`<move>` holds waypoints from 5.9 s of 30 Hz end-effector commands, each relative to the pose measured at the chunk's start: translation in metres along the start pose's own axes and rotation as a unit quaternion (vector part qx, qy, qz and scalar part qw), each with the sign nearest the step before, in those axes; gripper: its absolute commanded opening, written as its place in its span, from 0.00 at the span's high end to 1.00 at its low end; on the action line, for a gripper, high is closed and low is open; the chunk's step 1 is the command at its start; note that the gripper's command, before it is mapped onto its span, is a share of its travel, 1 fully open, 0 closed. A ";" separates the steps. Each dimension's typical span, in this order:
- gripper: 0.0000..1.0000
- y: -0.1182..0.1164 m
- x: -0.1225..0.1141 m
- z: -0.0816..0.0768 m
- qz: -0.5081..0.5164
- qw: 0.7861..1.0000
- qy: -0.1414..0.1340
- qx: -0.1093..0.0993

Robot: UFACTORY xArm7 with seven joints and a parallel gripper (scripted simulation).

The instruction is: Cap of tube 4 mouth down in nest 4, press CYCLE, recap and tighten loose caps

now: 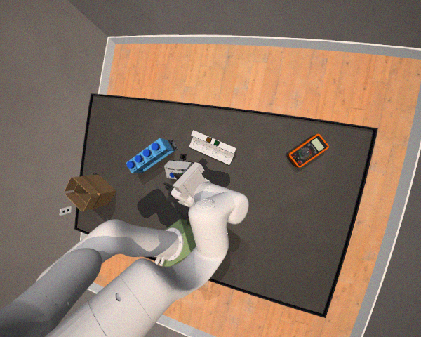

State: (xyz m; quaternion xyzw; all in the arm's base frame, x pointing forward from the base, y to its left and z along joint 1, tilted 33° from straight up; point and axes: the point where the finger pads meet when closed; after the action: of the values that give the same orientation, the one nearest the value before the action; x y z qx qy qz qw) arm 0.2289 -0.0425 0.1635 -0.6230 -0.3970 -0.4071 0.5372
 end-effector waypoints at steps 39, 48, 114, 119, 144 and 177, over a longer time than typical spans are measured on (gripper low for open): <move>0.54 0.040 0.102 0.026 0.282 0.933 -0.094 -0.203; 0.54 0.046 0.110 0.039 0.341 0.902 -0.097 -0.246; 0.54 0.079 0.066 0.123 0.694 0.526 0.043 -0.490; 0.54 0.073 0.076 0.143 0.745 0.451 0.094 -0.483; 0.54 0.063 0.097 0.186 0.821 0.289 0.190 -0.454; 0.54 0.083 0.075 0.204 0.821 0.289 0.190 -0.454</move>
State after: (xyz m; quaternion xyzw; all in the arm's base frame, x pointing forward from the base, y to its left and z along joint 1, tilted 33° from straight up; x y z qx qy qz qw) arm 0.3478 0.1545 0.1861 -0.6729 0.6838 0.0256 0.2810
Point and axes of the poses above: the point where the finger pads meet when closed, its own z axis out along the fingers, its own y axis across the jaws, x = y × z
